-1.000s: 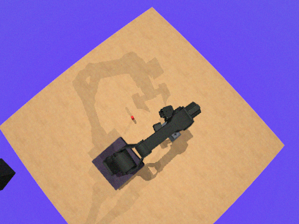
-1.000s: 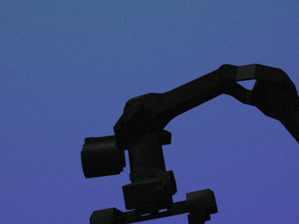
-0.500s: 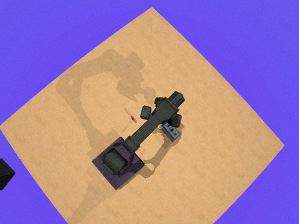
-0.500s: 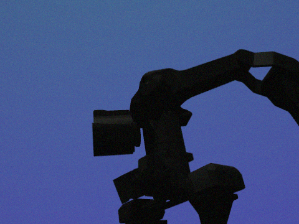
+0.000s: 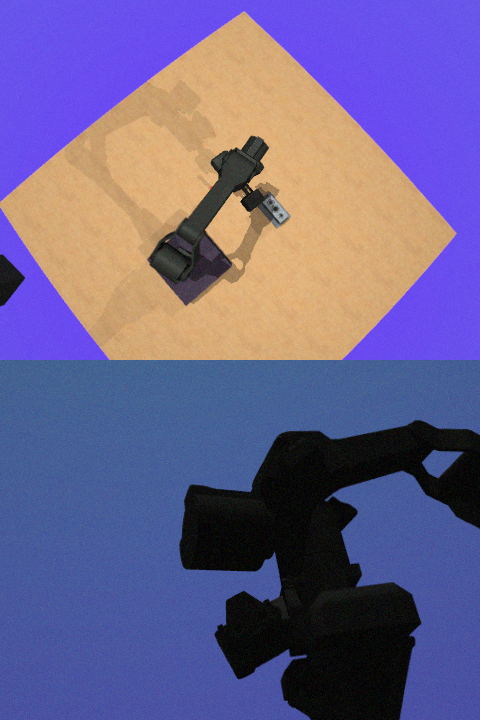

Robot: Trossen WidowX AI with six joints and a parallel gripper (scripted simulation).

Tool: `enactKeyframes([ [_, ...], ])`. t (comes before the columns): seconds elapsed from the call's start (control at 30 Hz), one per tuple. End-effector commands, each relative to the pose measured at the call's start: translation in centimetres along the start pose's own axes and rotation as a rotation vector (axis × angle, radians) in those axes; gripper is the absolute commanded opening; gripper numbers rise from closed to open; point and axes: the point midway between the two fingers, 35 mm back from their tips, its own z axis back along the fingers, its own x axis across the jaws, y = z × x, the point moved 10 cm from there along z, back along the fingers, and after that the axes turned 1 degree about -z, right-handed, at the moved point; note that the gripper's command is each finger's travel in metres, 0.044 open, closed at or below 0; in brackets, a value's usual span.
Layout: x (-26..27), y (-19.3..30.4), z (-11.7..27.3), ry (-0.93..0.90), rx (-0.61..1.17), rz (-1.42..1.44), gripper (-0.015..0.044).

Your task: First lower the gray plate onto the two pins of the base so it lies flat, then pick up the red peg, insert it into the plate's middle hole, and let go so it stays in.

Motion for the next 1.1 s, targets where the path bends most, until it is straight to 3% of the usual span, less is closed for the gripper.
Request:
enactKeyframes([
  [0.0, 3.9, 4.5, -0.1, -0.019, 0.008, -0.671, 0.0440],
  [0.27, 5.1, 6.4, -0.3, -0.017, 0.014, -1.006, 0.0440],
  [0.83, 4.8, 6.6, -0.3, -0.017, 0.014, -1.009, 0.0440],
  [1.07, 4.8, 6.8, -3.4, -0.017, 0.014, -1.009, 0.0440],
])
